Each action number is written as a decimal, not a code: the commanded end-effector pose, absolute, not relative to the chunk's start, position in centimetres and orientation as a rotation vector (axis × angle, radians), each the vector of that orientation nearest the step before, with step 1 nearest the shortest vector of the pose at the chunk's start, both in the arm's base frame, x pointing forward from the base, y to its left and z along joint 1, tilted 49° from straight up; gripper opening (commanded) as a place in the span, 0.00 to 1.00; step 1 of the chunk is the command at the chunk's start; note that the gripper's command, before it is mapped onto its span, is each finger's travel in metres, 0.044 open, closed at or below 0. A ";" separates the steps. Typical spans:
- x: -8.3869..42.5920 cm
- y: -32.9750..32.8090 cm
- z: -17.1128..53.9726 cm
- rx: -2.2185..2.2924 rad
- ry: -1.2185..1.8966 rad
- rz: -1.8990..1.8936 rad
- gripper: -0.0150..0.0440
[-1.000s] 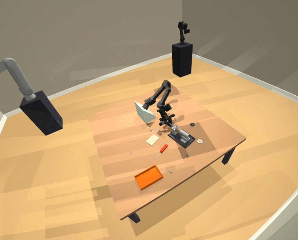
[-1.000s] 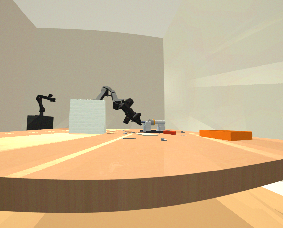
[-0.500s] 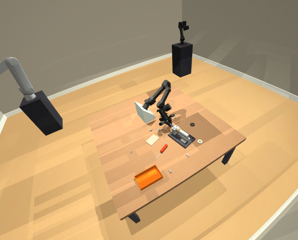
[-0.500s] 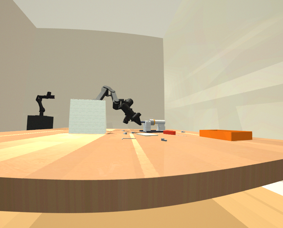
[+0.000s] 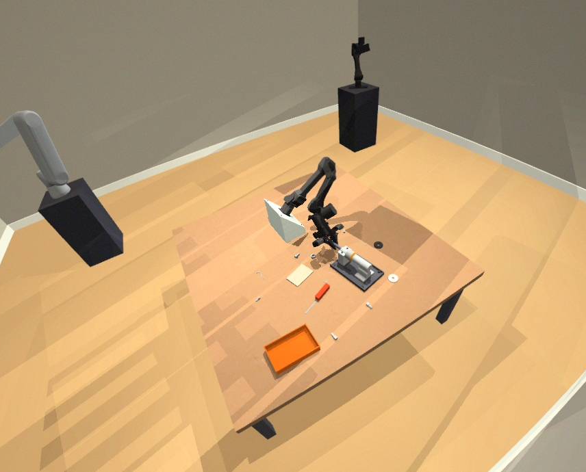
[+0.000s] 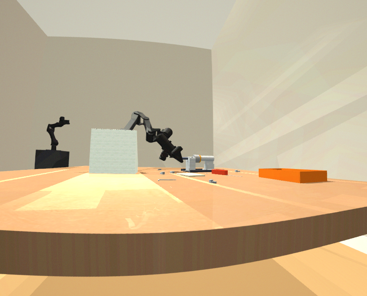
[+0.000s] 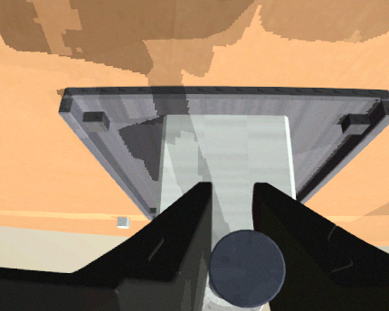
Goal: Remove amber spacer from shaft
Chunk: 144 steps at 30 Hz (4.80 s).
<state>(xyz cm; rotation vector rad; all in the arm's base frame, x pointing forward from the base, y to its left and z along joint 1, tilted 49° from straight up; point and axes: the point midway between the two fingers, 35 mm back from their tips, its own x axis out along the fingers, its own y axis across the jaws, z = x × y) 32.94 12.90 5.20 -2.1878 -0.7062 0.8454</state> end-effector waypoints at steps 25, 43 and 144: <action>32.6 12.8 5.1 -2.188 -0.703 0.846 0.25; 32.4 12.8 5.1 -2.188 -0.703 0.846 0.25; 31.3 12.5 4.9 -2.187 -0.703 0.847 0.25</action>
